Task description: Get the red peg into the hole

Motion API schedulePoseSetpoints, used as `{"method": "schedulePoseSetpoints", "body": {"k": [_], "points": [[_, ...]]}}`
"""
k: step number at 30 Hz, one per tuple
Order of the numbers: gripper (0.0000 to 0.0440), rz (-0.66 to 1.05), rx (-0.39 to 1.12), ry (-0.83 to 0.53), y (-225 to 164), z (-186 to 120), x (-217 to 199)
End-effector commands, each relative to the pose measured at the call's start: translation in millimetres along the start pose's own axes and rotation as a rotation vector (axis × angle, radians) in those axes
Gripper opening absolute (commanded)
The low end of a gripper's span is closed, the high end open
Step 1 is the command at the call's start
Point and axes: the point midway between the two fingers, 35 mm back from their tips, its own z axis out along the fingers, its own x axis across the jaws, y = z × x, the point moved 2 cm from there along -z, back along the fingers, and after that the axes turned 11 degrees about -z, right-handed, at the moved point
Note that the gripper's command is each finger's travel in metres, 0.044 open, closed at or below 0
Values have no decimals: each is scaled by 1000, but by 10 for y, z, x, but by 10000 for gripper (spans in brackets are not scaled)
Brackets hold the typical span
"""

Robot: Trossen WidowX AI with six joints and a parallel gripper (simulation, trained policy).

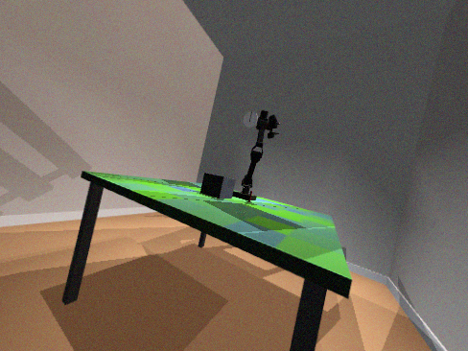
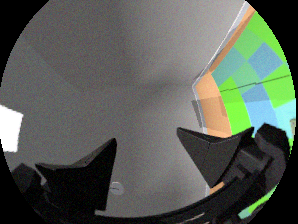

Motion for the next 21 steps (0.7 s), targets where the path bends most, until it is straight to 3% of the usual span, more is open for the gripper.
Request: {"method": "schedulePoseSetpoints", "body": {"k": [1, 3, 11, 21], "points": [[423, -6, 14, 0, -36, 14, 4], [440, -15, 66, 4, -164, 55, 17], [440, 11, 341, 48, -734, 115, 102], [440, 56, 667, 85, -1347, -46, 185]]}}
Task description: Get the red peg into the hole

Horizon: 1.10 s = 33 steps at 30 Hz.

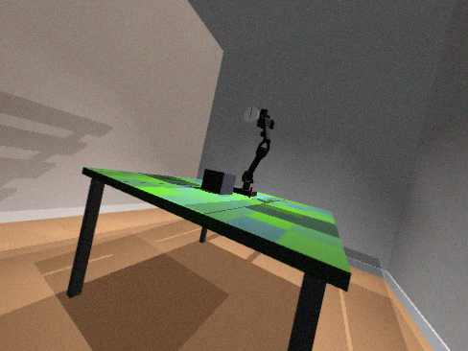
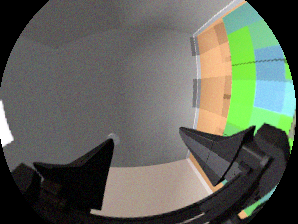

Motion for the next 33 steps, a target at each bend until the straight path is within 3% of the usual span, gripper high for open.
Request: {"method": "schedulePoseSetpoints", "body": {"k": [1, 15, 33], "points": [[440, 8, 96, 1, -223, 62, 3], [440, 70, 535, 42, -1029, -67, 62], [440, 160, 1029, 31, -1746, -661, 55]]}}
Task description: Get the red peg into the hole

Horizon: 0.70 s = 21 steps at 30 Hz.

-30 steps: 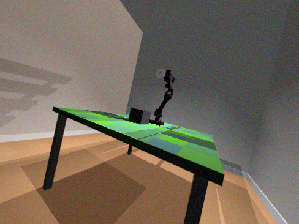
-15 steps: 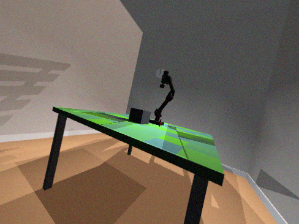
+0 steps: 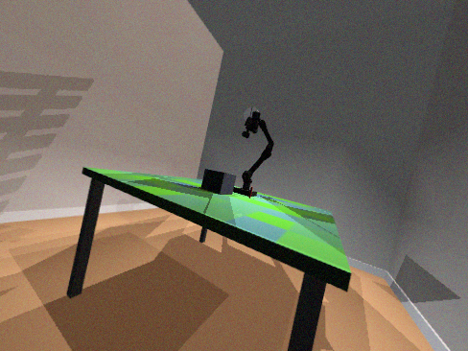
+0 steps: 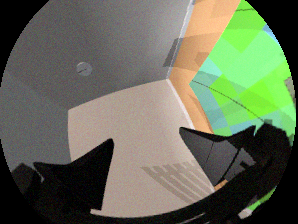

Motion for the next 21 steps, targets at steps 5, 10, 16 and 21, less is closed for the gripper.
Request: {"method": "schedulePoseSetpoints", "body": {"k": [5, 10, 16, 21], "points": [[440, 43, 183, -21, -364, 4, -79], [440, 72, 306, -41, -605, -40, -140], [440, 103, 448, -74, -880, -130, -220], [440, 126, 563, -107, -1097, -233, -295]]}}
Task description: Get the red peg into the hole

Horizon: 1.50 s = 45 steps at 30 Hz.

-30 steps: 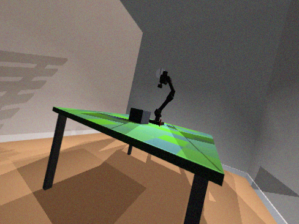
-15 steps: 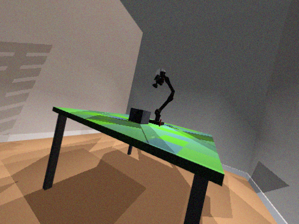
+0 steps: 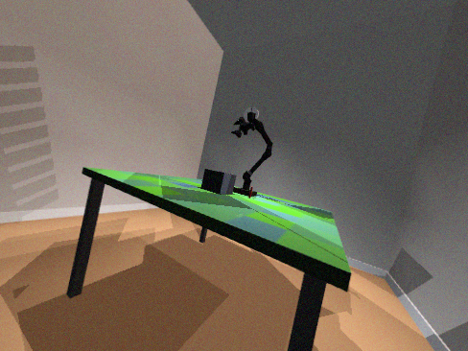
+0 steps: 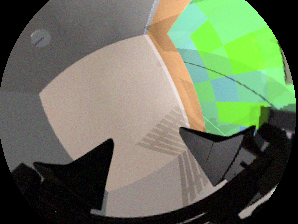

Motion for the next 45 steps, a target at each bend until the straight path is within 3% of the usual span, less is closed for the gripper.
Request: {"method": "schedulePoseSetpoints", "body": {"k": [1, 22, 45], "points": [[440, 20, 72, -22, -141, 7, -72], [440, 95, 492, -221, -1022, -186, -591], [440, 66, 852, -530, -1721, -780, -1313]]}}
